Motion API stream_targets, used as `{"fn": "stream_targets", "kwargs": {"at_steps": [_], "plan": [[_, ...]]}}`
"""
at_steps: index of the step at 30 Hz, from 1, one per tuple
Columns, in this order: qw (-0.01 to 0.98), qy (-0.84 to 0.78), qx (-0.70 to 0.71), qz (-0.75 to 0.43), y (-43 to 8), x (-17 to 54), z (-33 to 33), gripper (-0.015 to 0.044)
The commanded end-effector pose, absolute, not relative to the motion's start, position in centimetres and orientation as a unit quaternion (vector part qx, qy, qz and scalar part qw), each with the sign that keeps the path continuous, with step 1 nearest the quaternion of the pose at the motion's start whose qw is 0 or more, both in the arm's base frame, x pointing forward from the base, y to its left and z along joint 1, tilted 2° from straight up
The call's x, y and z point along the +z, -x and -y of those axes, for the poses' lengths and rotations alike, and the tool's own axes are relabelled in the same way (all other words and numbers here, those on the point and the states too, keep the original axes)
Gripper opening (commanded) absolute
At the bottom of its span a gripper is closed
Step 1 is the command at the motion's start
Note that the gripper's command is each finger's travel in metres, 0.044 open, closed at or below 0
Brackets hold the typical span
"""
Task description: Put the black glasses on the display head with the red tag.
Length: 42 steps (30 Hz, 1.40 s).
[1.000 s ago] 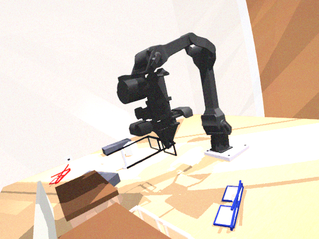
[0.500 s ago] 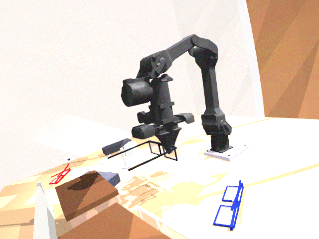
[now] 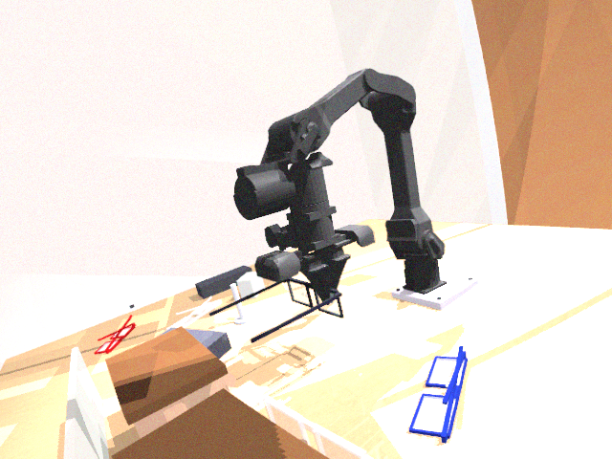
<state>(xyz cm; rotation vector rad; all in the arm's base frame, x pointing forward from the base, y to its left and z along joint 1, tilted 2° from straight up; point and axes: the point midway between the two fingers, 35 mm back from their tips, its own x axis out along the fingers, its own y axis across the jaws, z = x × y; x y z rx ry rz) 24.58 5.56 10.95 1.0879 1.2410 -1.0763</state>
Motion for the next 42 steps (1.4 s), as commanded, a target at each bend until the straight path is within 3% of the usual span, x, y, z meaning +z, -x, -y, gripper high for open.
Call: {"fn": "stream_targets", "kwargs": {"at_steps": [1, 42], "plan": [[0.551, -0.463, -0.455, -0.524, -24.6, 10.4, -5.5, 0.0], [0.551, -0.465, -0.453, -0.525, -27.0, 8.4, -5.7, 0.0]]}}
